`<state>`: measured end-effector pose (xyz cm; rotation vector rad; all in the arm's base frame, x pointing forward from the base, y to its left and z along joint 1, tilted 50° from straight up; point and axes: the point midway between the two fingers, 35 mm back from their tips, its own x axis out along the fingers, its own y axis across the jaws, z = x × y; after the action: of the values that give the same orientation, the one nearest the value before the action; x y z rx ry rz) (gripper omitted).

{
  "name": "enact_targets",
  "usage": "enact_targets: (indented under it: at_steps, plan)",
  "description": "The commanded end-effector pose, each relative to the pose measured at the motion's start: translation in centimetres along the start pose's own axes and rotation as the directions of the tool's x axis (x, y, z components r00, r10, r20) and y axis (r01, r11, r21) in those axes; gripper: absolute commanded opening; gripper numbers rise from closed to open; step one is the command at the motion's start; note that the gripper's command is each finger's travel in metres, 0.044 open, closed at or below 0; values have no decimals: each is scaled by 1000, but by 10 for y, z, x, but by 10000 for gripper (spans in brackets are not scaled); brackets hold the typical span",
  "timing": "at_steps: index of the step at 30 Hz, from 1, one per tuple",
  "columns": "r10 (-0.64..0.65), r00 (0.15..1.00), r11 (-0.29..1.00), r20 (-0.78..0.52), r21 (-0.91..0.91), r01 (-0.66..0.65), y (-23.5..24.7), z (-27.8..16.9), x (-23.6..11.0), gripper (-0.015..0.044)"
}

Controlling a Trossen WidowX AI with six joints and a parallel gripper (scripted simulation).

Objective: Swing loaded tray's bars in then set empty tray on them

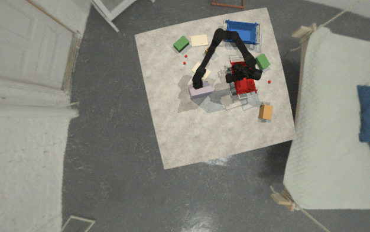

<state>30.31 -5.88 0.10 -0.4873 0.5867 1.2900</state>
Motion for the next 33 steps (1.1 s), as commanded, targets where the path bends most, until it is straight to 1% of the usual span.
enact_targets:
  at_steps: [1, 28, 29, 33]
  plan:
    - [22, 1000, 1000, -1, 3, -22, 4, 2, 5, 0]
    - [22, 1000, 1000, -1, 3, -22, 4, 2, 5, 0]
    - [1, 1000, 1000, 0, 0, -1, 0, 0, 1, 0]
    - [9, 1000, 1000, 0, 1, -9, 3, 1, 5, 0]
